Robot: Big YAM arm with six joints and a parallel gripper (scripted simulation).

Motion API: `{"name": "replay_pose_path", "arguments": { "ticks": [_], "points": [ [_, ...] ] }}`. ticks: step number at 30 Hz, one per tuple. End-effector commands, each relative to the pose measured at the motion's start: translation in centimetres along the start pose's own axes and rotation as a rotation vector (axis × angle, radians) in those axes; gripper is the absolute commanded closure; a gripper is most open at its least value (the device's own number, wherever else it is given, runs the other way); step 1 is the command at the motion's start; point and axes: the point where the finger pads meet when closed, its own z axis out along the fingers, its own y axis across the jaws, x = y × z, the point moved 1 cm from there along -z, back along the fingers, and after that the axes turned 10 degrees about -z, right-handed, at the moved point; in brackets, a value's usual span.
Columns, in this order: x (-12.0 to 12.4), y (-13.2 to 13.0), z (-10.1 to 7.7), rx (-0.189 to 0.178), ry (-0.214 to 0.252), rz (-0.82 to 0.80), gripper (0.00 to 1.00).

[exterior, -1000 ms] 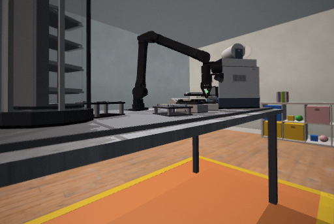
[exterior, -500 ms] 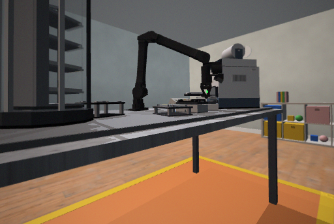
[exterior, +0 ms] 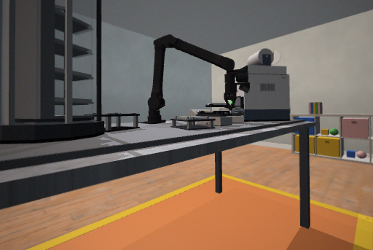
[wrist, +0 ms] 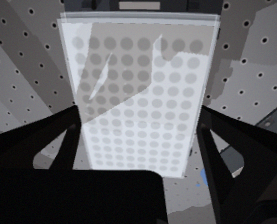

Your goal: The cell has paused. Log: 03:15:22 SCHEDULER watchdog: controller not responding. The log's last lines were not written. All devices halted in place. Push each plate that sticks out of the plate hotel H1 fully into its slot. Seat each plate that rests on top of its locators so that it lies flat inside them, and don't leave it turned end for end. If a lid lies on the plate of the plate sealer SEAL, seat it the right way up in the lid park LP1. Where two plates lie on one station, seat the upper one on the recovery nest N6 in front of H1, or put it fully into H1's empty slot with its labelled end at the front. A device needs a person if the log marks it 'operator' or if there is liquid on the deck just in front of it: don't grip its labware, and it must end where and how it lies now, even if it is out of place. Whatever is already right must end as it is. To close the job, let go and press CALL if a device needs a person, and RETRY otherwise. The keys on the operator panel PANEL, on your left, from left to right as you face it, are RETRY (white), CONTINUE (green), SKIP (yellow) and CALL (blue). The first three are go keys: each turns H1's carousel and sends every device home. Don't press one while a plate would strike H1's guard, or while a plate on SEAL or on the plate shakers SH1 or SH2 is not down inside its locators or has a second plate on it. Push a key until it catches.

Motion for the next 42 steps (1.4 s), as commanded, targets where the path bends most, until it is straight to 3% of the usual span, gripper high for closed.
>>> {"name": "replay_pose_path", "arguments": {
  "ticks": [1,42],
  "points": [
    [0.24,-0.65,1.24,-0.005,0.019,0.004,0.18],
    [0.2,-0.71,1.85,-0.005,0.016,0.004,0.18]
  ]
}}
